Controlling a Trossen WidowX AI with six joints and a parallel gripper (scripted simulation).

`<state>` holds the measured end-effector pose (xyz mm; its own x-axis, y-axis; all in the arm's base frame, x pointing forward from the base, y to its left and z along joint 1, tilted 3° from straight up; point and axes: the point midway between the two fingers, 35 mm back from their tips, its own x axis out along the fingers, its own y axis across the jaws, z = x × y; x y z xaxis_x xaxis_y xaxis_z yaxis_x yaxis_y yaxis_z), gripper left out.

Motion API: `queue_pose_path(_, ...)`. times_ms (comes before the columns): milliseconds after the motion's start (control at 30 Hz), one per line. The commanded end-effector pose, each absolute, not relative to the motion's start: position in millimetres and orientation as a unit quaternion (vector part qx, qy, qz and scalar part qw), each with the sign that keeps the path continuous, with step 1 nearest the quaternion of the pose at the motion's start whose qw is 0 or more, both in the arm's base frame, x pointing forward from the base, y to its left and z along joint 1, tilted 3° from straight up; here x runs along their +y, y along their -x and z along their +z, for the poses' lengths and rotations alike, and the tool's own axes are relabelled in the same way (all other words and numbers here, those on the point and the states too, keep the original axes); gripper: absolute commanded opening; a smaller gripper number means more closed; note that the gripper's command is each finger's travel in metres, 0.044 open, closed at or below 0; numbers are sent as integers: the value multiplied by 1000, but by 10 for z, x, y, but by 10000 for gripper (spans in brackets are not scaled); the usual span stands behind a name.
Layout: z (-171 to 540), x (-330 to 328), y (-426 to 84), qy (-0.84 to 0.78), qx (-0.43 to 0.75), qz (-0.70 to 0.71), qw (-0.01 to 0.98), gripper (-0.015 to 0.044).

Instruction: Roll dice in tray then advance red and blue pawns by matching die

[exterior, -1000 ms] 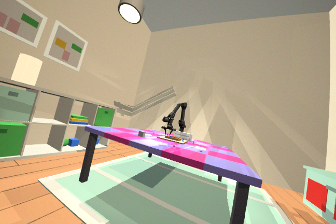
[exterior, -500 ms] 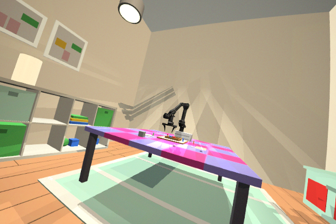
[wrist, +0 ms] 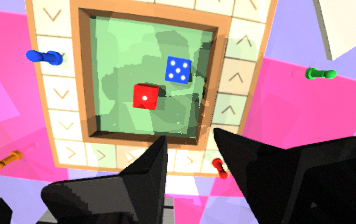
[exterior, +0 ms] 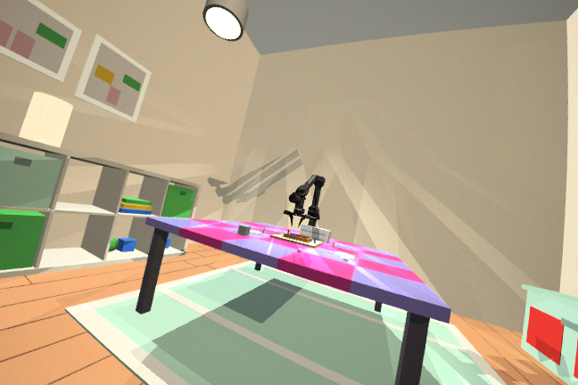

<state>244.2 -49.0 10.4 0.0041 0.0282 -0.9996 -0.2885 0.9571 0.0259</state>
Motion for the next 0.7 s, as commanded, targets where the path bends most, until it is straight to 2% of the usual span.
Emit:
queue_pose_path(0, 130, 117, -2737, 57, 702, 84, 705, 200)
queue_pose_path(300, 141, 1063, -2886, 12, 707, 43, 705, 200)
queue_pose_path(667, 11, 1172, -2903, 9, 708, 40, 705, 200)
